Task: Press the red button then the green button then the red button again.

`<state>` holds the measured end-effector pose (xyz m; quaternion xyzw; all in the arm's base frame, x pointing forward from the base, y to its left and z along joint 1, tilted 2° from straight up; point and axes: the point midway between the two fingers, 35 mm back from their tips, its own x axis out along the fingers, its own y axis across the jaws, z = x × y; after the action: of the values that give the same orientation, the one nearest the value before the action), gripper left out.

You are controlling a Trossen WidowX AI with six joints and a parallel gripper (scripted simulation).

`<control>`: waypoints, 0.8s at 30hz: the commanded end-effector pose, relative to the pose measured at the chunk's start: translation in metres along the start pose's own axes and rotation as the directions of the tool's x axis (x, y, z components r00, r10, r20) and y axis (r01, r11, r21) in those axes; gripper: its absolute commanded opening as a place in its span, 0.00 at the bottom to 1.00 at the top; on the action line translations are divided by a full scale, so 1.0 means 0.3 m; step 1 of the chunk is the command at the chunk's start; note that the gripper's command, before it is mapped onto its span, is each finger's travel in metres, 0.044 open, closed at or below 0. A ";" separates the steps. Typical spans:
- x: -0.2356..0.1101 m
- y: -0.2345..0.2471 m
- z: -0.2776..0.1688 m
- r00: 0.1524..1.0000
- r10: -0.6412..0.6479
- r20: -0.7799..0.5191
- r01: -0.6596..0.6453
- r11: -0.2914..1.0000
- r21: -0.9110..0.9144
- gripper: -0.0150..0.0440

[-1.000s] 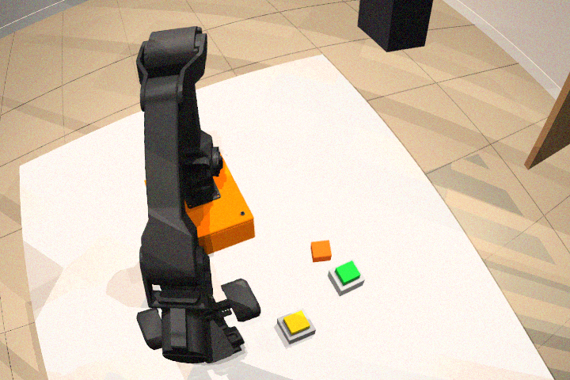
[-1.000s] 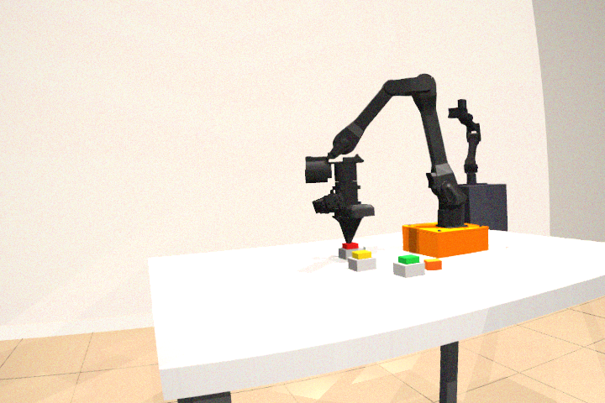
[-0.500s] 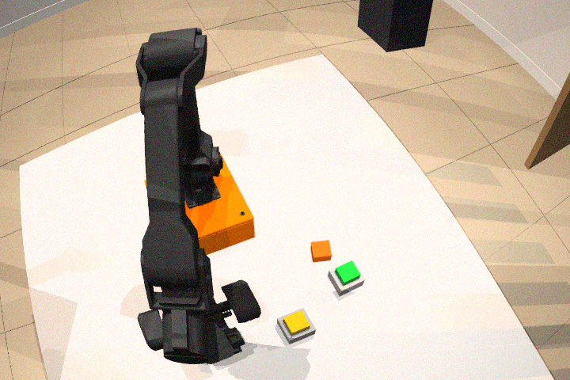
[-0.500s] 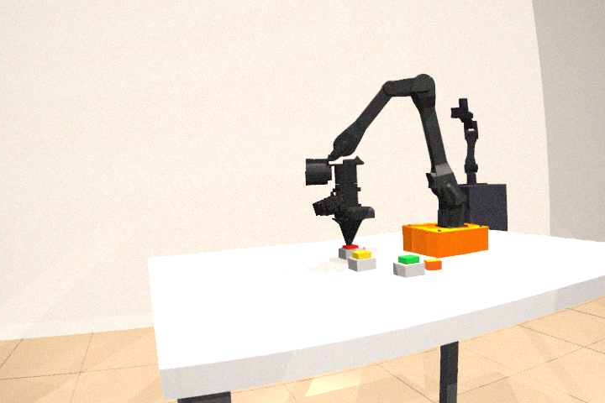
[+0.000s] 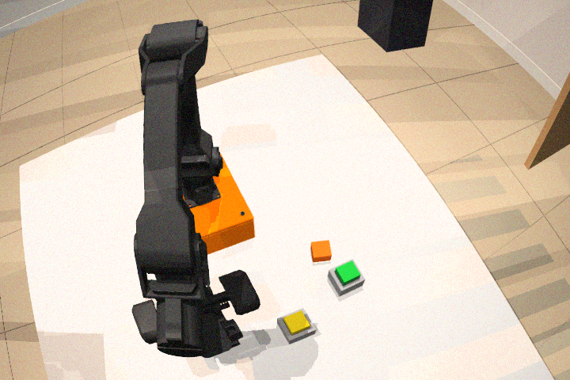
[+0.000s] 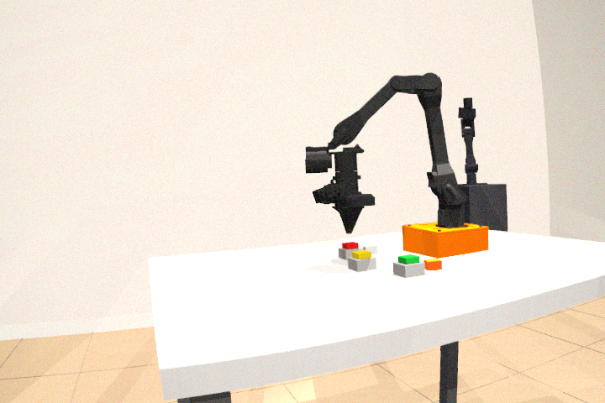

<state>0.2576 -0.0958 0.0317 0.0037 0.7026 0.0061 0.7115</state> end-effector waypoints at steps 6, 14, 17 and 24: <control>-0.215 0.001 0.000 1.000 0.005 -0.005 -0.005 1.000 -0.003 0.29; -0.212 0.076 0.026 1.000 0.003 0.001 -0.003 0.998 -0.056 0.29; -0.211 0.163 0.051 1.000 0.003 0.005 -0.003 0.996 -0.086 0.29; -0.217 0.365 0.088 1.000 0.011 0.007 -0.011 0.997 -0.071 0.29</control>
<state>0.2783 -0.0139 0.0965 -0.0227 0.7005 0.0348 0.7125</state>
